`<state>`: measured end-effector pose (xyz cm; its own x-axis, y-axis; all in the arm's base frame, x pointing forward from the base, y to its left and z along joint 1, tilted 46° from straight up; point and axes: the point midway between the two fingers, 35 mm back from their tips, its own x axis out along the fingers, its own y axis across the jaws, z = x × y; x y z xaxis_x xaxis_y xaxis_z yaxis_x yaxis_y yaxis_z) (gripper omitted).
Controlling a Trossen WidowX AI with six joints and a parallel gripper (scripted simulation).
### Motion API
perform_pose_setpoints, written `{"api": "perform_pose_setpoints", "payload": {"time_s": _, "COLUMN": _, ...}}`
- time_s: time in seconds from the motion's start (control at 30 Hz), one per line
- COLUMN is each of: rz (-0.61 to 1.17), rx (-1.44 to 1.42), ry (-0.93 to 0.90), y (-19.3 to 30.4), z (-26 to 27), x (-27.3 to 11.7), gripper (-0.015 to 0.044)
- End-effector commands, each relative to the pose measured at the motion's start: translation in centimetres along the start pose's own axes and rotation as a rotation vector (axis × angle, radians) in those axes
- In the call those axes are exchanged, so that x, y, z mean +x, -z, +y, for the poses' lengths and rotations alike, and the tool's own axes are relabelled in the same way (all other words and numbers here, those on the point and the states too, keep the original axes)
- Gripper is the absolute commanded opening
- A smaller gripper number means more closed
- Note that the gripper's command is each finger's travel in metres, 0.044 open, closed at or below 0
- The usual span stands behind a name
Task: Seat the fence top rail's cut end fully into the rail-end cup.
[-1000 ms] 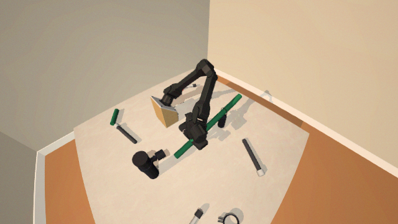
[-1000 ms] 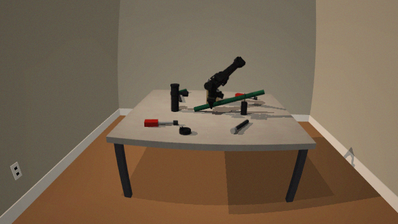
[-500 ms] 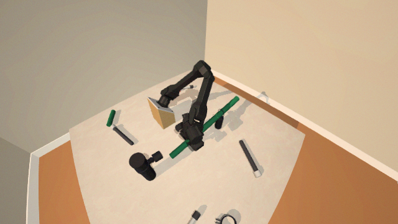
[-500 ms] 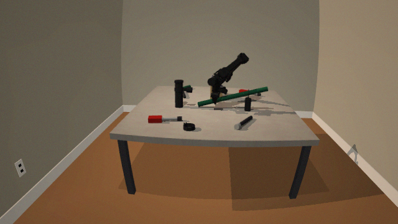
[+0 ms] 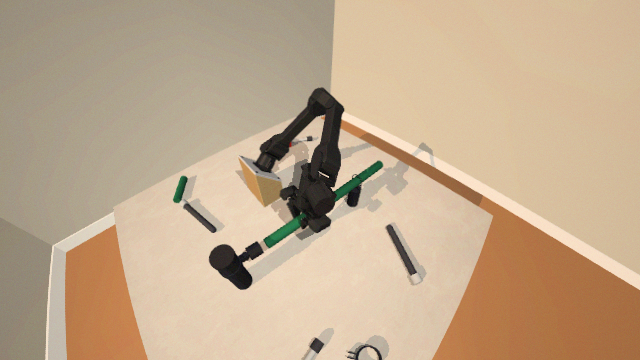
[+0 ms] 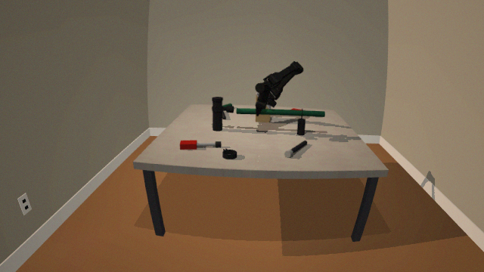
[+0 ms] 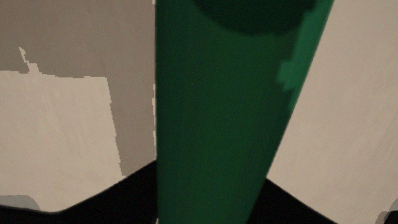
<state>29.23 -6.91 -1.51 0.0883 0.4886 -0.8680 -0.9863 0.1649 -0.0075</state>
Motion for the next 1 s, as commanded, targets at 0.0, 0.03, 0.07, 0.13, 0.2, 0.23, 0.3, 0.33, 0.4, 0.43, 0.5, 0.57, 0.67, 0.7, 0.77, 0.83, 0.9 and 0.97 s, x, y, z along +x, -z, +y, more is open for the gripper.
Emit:
{"api": "perform_pose_setpoints", "payload": {"time_s": 0.0, "rz": 0.034, "rx": -0.007, "ry": 0.005, "y": 0.57, "z": -0.18, "x": -0.76, "gripper": 0.0000}}
{"api": "perform_pose_setpoints", "payload": {"time_s": 0.03, "rz": 0.034, "rx": -0.007, "ry": 0.005, "y": 0.57, "z": -0.18, "x": -0.76, "gripper": 0.0000}}
{"api": "perform_pose_setpoints", "payload": {"time_s": 0.07, "rz": 0.034, "rx": -0.007, "ry": 0.005, "y": 0.57, "z": -0.18, "x": -0.76, "gripper": 0.0000}}
{"api": "perform_pose_setpoints", "payload": {"time_s": 0.13, "rz": 0.034, "rx": -0.007, "ry": 0.005, "y": 0.57, "z": -0.18, "x": -0.76, "gripper": 0.0000}}
{"api": "perform_pose_setpoints", "payload": {"time_s": 0.2, "rz": 0.022, "rx": -0.002, "ry": 0.001, "y": 0.35, "z": -0.06, "x": -0.51, "gripper": 0.0000}}
{"api": "perform_pose_setpoints", "payload": {"time_s": 0.23, "rz": 0.016, "rx": 0.000, "ry": -0.001, "y": 0.24, "z": 0.00, "x": -0.39, "gripper": 0.0000}}
{"api": "perform_pose_setpoints", "payload": {"time_s": 0.3, "rz": 0.010, "rx": 0.002, "ry": -0.003, "y": 0.13, "z": 0.07, "x": -0.27, "gripper": 0.0000}}
{"api": "perform_pose_setpoints", "payload": {"time_s": 0.33, "rz": 0.010, "rx": 0.002, "ry": -0.003, "y": 0.13, "z": 0.07, "x": -0.27, "gripper": 0.0000}}
{"api": "perform_pose_setpoints", "payload": {"time_s": 0.4, "rz": 0.010, "rx": 0.002, "ry": -0.003, "y": 0.13, "z": 0.07, "x": -0.27, "gripper": 0.0000}}
{"api": "perform_pose_setpoints", "payload": {"time_s": 0.43, "rz": 0.010, "rx": 0.002, "ry": -0.003, "y": 0.13, "z": 0.07, "x": -0.27, "gripper": 0.0000}}
{"api": "perform_pose_setpoints", "payload": {"time_s": 0.5, "rz": 0.010, "rx": 0.002, "ry": -0.003, "y": 0.14, "z": 0.06, "x": -0.28, "gripper": 0.0000}}
{"api": "perform_pose_setpoints", "payload": {"time_s": 0.57, "rz": 0.010, "rx": 0.002, "ry": -0.003, "y": 0.16, "z": 0.04, "x": -0.31, "gripper": 0.0000}}
{"api": "perform_pose_setpoints", "payload": {"time_s": 0.67, "rz": 0.010, "rx": 0.002, "ry": -0.003, "y": 0.22, "z": 0.00, "x": -0.38, "gripper": 0.0000}}
{"api": "perform_pose_setpoints", "payload": {"time_s": 0.7, "rz": 0.010, "rx": 0.002, "ry": -0.003, "y": 0.24, "z": -0.02, "x": -0.41, "gripper": 0.0000}}
{"api": "perform_pose_setpoints", "payload": {"time_s": 0.77, "rz": 0.010, "rx": 0.002, "ry": -0.002, "y": 0.28, "z": -0.05, "x": -0.46, "gripper": 0.0000}}
{"api": "perform_pose_setpoints", "payload": {"time_s": 0.83, "rz": 0.010, "rx": 0.002, "ry": -0.002, "y": 0.32, "z": -0.09, "x": -0.51, "gripper": 0.0000}}
{"api": "perform_pose_setpoints", "payload": {"time_s": 0.9, "rz": 0.010, "rx": 0.002, "ry": -0.002, "y": 0.36, "z": -0.13, "x": -0.56, "gripper": 0.0000}}
{"api": "perform_pose_setpoints", "payload": {"time_s": 0.97, "rz": 0.010, "rx": 0.002, "ry": -0.002, "y": 0.39, "z": -0.18, "x": -0.61, "gripper": 0.0000}}
